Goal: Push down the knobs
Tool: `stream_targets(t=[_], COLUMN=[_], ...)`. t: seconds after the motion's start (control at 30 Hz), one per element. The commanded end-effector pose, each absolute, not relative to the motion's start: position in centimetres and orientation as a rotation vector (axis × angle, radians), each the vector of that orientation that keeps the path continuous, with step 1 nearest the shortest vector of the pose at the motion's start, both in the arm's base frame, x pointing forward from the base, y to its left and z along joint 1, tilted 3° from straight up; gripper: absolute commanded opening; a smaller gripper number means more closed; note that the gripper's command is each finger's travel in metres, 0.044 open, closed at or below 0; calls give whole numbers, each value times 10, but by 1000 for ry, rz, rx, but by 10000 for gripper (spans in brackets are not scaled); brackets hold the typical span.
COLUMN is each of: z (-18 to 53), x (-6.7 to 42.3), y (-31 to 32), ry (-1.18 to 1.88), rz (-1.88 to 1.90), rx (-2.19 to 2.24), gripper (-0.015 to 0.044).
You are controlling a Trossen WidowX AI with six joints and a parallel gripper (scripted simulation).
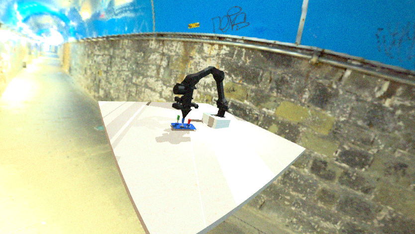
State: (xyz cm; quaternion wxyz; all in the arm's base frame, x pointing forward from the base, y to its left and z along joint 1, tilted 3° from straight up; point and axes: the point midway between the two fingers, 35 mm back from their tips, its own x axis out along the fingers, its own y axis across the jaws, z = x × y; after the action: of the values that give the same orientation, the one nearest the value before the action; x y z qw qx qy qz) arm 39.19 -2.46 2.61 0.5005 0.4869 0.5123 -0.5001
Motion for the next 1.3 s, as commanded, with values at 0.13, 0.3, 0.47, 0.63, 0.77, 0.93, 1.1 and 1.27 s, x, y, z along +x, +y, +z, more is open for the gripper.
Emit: stream_targets(t=[0.13, 0.3, 0.47, 0.63, 0.77, 0.93, 1.1, 1.27], z=[16, 16, 14, 11, 11, 10, 8, 8], x=[393, 393, 393, 393, 393, 393, 393, 393], y=[-26, -26, -26, -26, -26, -26, -26, -26], ry=[1234, 1234, 1234, 1234, 1234, 1234, 1234, 1234], rz=[-1216, -1216, -1216, -1216, -1216, -1216, -1216, -1216], rx=[1175, 1175, 1175, 1175, 1175, 1175, 1175, 1175], gripper=[0, 0, 0, 0, 0, 0, 0, 0])
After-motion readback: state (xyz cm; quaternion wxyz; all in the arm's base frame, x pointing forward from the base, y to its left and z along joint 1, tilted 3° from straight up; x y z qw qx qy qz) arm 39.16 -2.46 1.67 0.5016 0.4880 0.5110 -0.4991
